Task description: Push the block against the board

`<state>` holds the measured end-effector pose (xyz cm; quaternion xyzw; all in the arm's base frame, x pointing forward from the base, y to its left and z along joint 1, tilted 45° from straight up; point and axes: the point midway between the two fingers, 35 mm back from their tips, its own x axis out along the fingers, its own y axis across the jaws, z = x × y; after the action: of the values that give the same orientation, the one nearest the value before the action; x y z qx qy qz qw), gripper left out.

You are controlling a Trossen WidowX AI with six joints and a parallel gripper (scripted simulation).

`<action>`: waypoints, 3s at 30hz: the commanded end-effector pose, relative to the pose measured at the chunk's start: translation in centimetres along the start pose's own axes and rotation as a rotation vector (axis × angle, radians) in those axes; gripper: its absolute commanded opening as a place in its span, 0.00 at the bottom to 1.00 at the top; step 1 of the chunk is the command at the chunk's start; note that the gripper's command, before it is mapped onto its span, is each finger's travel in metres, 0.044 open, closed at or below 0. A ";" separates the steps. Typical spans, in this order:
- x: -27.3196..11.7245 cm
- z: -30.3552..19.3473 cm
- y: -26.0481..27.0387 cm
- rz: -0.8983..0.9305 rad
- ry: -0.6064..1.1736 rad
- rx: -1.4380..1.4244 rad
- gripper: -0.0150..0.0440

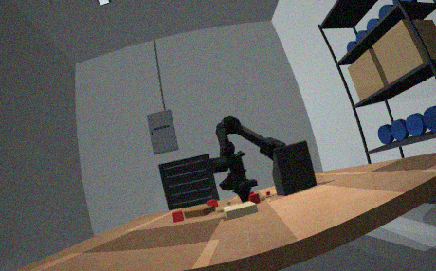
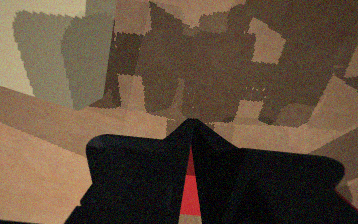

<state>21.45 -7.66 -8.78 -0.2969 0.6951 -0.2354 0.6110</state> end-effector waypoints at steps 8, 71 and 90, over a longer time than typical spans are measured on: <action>-0.1 -1.3 -0.1 0.003 -0.003 0.009 0.25; 0.0 -3.2 -0.1 0.003 -0.002 0.008 0.25; -0.1 -0.7 -0.1 0.003 -0.003 0.009 0.25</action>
<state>20.25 -7.74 -8.38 -0.2915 0.6915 -0.2399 0.6159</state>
